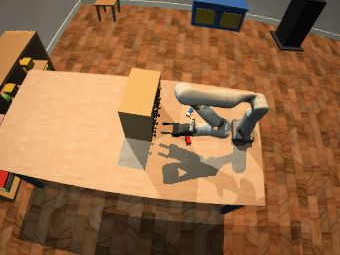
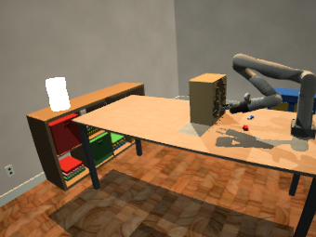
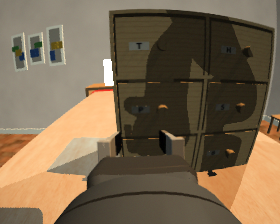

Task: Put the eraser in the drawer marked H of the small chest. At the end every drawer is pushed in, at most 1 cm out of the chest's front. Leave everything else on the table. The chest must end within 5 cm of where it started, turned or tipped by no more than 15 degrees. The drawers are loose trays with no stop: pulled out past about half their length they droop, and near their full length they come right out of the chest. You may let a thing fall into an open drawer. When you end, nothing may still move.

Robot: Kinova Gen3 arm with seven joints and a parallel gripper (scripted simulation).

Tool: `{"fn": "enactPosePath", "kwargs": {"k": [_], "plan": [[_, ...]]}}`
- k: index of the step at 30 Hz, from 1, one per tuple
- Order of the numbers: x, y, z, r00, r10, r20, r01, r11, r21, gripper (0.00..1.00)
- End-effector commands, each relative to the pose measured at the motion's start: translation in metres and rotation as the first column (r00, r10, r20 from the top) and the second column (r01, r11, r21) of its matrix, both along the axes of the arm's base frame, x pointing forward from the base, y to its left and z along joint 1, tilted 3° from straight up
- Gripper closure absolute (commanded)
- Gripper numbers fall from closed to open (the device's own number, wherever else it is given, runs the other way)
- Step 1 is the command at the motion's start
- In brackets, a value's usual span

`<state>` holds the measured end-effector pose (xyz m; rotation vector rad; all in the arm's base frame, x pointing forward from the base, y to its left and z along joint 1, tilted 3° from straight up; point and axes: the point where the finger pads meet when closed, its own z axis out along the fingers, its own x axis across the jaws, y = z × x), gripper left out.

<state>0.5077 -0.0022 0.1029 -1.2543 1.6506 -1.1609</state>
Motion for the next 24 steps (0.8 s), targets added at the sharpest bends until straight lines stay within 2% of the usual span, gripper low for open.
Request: {"fn": "enactPosePath", "kwargs": {"k": [1, 10, 24], "plan": [[0.0002, -0.0001, 0.0012, 1.0, -0.001, 0.0, 0.001, 1.0, 0.001, 0.0], [-0.0008, -0.0006, 0.0011, 1.0, -0.008, -0.018, 0.008, 1.0, 0.005, 0.0], [-0.0041, 0.0008, 0.0065, 0.996, -0.018, -0.09, 0.02, 0.999, 0.025, 0.0]]}}
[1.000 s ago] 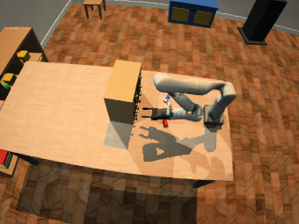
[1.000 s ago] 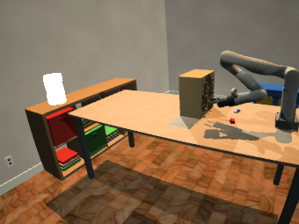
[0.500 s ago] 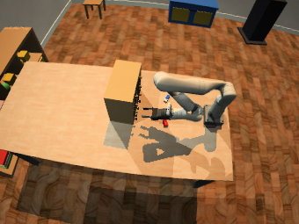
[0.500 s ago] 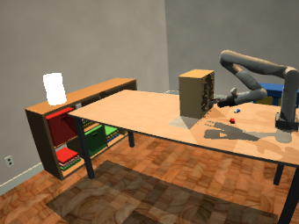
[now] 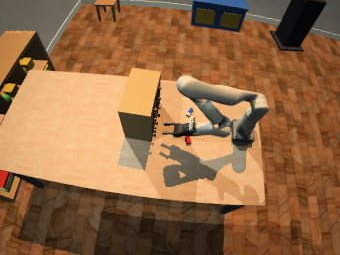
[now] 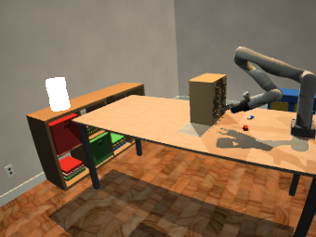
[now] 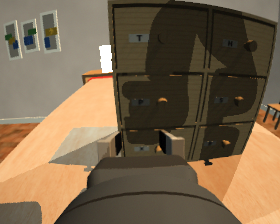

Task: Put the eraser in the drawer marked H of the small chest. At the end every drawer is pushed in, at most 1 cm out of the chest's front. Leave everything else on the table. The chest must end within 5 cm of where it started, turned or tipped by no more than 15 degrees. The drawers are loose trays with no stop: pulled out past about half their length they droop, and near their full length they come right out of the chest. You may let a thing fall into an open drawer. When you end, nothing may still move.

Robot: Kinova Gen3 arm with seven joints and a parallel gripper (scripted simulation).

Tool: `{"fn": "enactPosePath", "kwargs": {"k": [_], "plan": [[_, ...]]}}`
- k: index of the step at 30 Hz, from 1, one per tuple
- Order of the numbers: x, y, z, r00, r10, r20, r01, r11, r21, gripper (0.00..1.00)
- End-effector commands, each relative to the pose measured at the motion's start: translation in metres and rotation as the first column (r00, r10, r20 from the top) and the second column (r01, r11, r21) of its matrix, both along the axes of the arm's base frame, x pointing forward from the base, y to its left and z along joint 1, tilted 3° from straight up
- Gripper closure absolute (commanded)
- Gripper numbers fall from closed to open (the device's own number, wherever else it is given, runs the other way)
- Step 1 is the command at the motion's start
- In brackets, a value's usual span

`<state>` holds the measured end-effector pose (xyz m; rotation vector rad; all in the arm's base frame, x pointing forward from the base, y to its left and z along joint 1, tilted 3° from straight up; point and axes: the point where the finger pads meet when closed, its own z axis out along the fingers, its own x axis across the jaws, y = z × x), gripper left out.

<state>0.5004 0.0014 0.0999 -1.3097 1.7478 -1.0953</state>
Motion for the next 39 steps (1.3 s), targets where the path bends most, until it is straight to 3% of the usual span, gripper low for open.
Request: {"fn": "enactPosePath", "kwargs": {"k": [1, 19, 32, 39], "plan": [[0.003, -0.002, 0.011, 1.0, -0.005, 0.008, 0.005, 1.0, 0.004, 0.0], [-0.011, -0.002, 0.03, 0.976, 0.023, -0.219, -0.011, 0.998, 0.058, 0.0], [-0.029, 0.001, 0.051, 0.883, 0.058, -0.466, 0.0, 0.992, 0.123, 0.0], [-0.034, 0.003, 0.06, 0.834, 0.076, -0.546, 0.008, 0.989, 0.15, 0.0]]}}
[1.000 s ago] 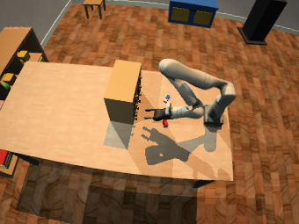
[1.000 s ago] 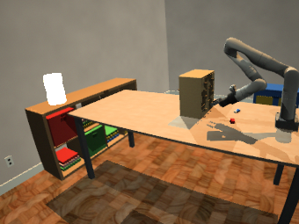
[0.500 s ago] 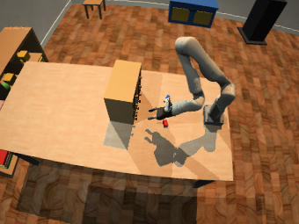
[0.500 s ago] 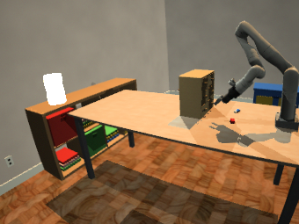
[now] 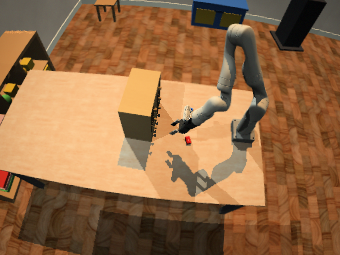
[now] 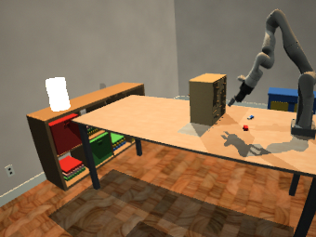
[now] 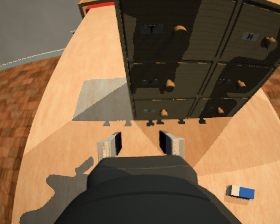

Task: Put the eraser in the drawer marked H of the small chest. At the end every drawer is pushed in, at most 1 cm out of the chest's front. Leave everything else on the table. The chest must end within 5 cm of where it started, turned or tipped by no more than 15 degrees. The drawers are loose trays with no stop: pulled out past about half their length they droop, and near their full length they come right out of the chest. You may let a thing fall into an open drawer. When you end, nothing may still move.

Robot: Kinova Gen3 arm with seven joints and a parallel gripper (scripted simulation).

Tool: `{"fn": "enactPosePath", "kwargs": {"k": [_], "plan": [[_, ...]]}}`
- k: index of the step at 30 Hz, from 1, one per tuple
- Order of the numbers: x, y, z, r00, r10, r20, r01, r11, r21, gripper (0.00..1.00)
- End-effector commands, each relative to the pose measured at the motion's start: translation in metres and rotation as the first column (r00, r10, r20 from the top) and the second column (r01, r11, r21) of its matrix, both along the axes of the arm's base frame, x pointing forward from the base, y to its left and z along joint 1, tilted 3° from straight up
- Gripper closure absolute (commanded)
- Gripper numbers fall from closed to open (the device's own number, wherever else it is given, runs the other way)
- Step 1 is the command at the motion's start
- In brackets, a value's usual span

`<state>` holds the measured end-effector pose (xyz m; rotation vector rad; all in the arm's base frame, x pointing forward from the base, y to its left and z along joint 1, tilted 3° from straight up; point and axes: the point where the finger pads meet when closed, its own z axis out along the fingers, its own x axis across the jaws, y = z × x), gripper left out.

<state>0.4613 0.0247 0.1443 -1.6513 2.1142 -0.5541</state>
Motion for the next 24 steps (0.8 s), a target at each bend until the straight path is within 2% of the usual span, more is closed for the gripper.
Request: {"fn": "enactPosePath", "kwargs": {"k": [1, 10, 12, 24], "plan": [[0.004, -0.021, 0.017, 0.999, -0.021, -0.049, 0.019, 0.999, -0.026, 0.0], [-0.006, -0.018, 0.032, 0.977, -0.008, -0.215, 0.012, 1.0, 0.016, 0.0], [-0.006, -0.018, 0.032, 0.977, -0.008, -0.215, 0.012, 1.0, 0.016, 0.0], [-0.018, -0.015, 0.049, 0.914, 0.017, -0.406, 0.011, 0.998, 0.067, 0.0]]}}
